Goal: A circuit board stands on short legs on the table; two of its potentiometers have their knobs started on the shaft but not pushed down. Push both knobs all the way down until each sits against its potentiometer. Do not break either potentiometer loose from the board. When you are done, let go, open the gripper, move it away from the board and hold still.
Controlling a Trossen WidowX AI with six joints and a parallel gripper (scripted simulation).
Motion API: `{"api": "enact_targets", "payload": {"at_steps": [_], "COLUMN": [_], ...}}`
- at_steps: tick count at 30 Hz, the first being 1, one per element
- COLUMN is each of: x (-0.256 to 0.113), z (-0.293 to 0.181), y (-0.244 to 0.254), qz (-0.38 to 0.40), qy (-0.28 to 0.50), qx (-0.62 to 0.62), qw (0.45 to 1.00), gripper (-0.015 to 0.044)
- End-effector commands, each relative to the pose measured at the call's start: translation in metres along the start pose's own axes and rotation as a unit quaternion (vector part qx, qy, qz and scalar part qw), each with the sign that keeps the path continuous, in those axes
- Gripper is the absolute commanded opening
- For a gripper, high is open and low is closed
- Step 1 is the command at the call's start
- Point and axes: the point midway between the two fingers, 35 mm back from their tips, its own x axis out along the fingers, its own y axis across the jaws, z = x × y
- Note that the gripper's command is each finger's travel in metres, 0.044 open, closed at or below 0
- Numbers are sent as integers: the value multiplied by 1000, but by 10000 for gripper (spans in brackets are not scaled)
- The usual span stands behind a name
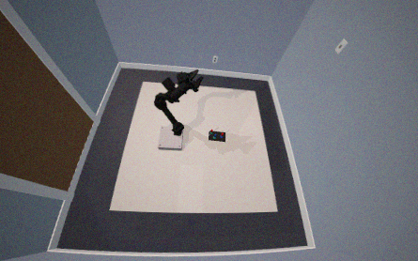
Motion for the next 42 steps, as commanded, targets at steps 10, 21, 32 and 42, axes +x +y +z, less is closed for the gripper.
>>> {"api": "enact_targets", "payload": {"at_steps": [10, 21, 32, 42], "x": [8, 20, 29, 34], "z": [-45, -95, -140, -175], "y": [12, 40, 81, 130], "qz": [-2, 2, 12, 23], "qy": [38, 85, 146, 208], "qx": [140, 289, 431, 555], "qw": [989, 954, 890, 805], "gripper": [137, 0, 0, 0]}}
